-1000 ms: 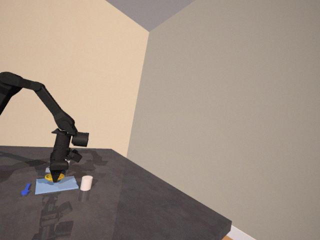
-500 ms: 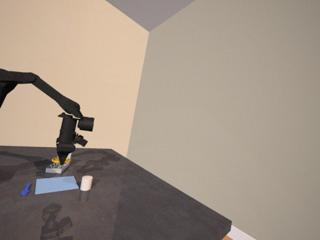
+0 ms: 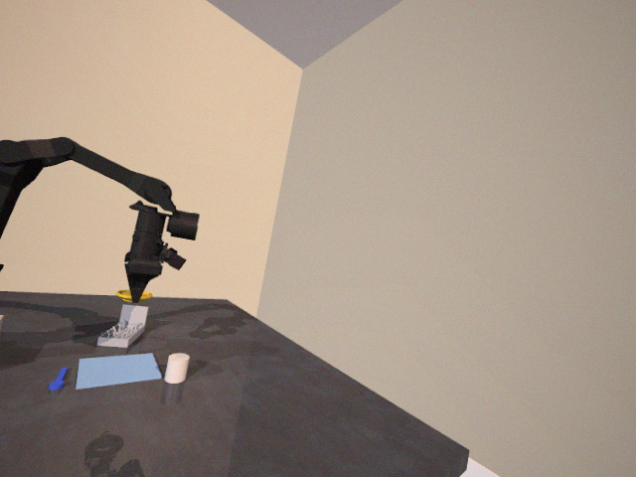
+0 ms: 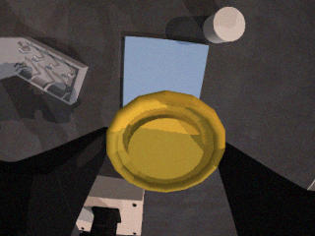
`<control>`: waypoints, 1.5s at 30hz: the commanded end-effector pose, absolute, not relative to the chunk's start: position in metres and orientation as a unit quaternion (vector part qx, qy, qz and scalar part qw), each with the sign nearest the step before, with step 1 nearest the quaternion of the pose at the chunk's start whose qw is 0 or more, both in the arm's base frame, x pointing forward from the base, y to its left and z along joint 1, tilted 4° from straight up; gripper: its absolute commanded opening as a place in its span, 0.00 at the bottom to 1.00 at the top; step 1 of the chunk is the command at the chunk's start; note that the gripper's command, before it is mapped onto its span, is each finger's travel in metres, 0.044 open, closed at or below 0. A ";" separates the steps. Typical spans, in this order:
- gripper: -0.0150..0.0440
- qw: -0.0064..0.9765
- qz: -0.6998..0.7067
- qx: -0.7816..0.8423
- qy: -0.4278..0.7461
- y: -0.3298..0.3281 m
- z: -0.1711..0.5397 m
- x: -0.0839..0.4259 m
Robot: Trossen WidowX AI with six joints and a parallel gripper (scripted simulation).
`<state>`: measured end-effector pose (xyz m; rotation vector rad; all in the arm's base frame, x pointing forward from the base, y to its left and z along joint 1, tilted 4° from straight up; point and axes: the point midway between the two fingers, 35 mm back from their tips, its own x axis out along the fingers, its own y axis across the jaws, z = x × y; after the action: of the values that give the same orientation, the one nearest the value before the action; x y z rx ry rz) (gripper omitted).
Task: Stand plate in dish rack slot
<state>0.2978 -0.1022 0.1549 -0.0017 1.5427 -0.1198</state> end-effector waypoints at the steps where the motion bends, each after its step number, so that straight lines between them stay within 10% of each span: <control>1: 0.25 0.718 -0.056 0.000 0.693 -0.101 0.169 0.297; 22: 0.25 0.705 -0.178 0.137 0.673 0.017 0.157 0.281; 45: 0.25 0.756 0.118 0.168 0.622 0.039 0.077 0.334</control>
<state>0.3314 0.0383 0.0874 0.3643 1.3813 0.1841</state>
